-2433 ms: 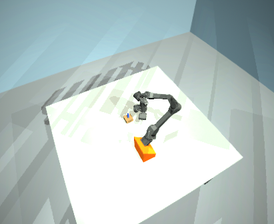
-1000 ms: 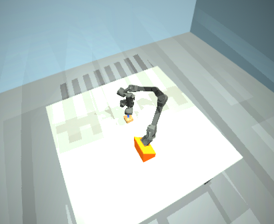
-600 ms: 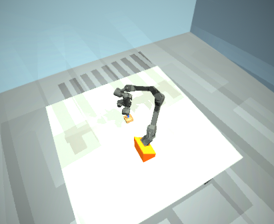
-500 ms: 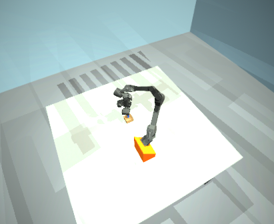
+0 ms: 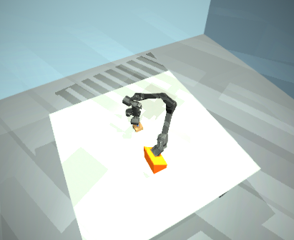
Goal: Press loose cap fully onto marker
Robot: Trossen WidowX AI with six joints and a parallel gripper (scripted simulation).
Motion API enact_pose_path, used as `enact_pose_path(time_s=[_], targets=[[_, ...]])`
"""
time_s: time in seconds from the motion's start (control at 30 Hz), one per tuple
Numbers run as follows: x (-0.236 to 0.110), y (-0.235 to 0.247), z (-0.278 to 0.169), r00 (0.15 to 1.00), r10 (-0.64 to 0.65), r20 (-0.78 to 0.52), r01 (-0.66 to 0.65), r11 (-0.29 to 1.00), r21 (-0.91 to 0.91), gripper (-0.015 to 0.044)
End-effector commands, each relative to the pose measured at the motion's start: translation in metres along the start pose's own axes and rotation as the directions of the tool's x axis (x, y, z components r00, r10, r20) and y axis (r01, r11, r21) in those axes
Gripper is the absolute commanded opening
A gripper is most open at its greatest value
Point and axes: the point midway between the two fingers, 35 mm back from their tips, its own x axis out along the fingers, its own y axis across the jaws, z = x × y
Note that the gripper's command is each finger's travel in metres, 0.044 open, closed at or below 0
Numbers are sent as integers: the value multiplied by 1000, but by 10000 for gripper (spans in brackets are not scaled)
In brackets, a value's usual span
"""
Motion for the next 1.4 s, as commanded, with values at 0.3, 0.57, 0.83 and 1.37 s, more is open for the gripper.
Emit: enact_pose_path(time_s=[0.3,0.57,0.83,1.37], targets=[[22,0,-1,1000,-3,-3,3,1000,-3,0],[34,0,-2,1000,-4,-5,4,1000,-3,0],[34,0,-2,1000,-4,-5,4,1000,-3,0],[34,1,-2,1000,0,-4,0,1000,-1,394]])
